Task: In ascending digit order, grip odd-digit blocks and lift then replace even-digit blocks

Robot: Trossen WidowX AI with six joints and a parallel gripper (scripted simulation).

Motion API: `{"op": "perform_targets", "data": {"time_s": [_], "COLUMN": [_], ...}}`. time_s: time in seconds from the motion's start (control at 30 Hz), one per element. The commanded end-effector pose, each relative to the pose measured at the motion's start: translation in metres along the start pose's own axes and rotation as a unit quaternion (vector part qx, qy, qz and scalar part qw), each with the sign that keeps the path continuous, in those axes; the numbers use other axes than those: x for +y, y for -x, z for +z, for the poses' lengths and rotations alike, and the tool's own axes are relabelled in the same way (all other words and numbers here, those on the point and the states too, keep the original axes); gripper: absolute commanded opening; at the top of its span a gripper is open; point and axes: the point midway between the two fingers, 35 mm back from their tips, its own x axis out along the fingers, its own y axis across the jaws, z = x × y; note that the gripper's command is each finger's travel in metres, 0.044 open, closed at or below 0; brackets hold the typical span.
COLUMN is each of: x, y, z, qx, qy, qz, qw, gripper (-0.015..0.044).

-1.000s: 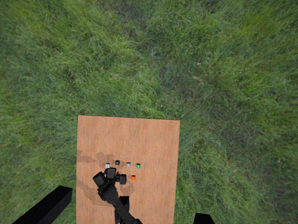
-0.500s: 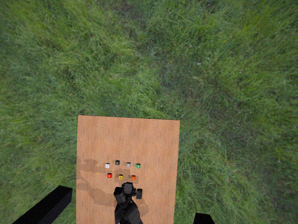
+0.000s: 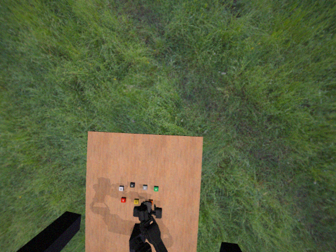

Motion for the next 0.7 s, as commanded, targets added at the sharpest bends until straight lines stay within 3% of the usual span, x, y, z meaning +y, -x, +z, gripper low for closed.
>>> {"op": "perform_targets", "data": {"time_s": [0.0, 0.67], "x": [-0.001, -0.001], "y": [-0.012, -0.039], "z": [-0.003, -0.003], "qx": [0.000, 0.000], "qy": [0.005, 0.005], "qz": [-0.005, -0.005], "qw": [1.000, 1.000], "gripper": [0.0400, 0.0400]}}
